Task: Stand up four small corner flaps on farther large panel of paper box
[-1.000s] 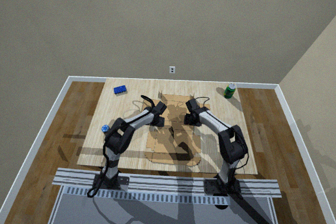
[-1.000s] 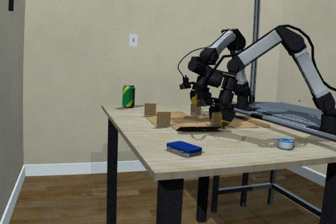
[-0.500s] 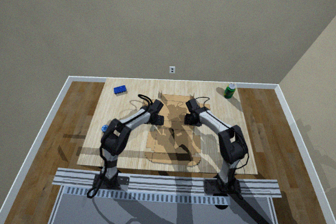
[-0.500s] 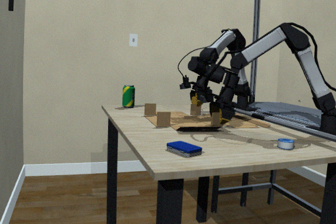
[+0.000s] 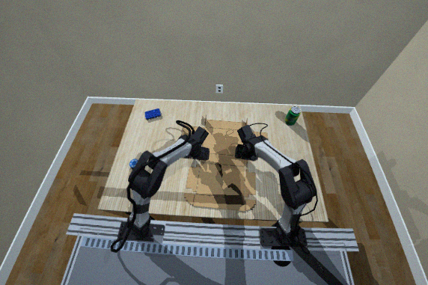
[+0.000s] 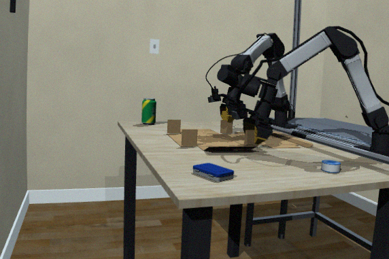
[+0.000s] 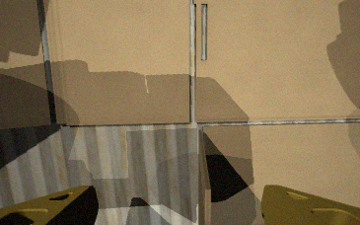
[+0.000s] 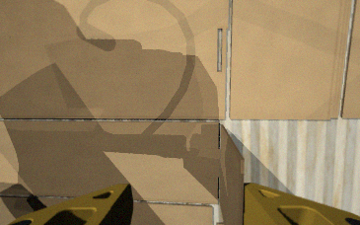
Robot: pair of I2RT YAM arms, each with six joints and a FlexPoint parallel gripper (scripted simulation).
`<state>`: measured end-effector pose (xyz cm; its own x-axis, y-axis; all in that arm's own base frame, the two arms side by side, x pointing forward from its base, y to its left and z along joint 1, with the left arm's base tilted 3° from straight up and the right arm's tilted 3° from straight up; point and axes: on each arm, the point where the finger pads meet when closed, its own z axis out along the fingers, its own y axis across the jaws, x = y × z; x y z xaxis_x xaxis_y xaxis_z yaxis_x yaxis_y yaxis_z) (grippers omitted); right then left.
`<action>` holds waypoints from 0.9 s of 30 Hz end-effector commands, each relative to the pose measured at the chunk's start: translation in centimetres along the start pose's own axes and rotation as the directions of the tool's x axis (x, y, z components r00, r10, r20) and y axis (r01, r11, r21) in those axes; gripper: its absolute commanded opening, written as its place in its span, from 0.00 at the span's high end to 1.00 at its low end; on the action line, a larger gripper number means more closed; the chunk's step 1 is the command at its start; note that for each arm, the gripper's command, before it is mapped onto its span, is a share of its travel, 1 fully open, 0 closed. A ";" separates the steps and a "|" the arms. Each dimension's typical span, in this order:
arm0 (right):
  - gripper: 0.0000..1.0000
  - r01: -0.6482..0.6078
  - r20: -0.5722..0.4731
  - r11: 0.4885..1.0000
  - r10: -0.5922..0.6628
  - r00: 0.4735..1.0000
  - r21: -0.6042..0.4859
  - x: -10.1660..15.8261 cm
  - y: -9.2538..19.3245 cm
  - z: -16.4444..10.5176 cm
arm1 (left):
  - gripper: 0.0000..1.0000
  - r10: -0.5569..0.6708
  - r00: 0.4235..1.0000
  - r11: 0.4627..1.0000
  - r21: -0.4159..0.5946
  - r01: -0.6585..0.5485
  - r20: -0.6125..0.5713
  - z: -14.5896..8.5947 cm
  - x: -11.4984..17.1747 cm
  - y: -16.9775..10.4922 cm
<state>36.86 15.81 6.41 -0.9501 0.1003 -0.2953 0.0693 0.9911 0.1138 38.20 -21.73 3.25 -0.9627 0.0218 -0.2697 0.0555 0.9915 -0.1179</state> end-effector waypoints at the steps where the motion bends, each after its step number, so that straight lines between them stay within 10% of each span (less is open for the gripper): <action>1: 0.50 0.005 0.004 1.000 -0.005 1.000 -0.008 0.2 -0.9 -1.6 | 0.23 -0.007 0.999 0.999 0.032 0.006 0.047 -3.0 -1.8 -0.2; 27: 0.49 0.005 0.003 1.000 -0.005 1.000 -0.008 -0.5 -5.2 -4.9 | 0.23 -0.013 1.000 0.999 0.042 0.013 0.012 -8.0 -2.2 1.1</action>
<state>36.42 11.24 9.71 -0.9483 0.1042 -0.2997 0.0721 0.9906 0.1162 38.81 -21.23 9.97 -0.9599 0.0123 -0.2800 0.0583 0.9859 -0.1566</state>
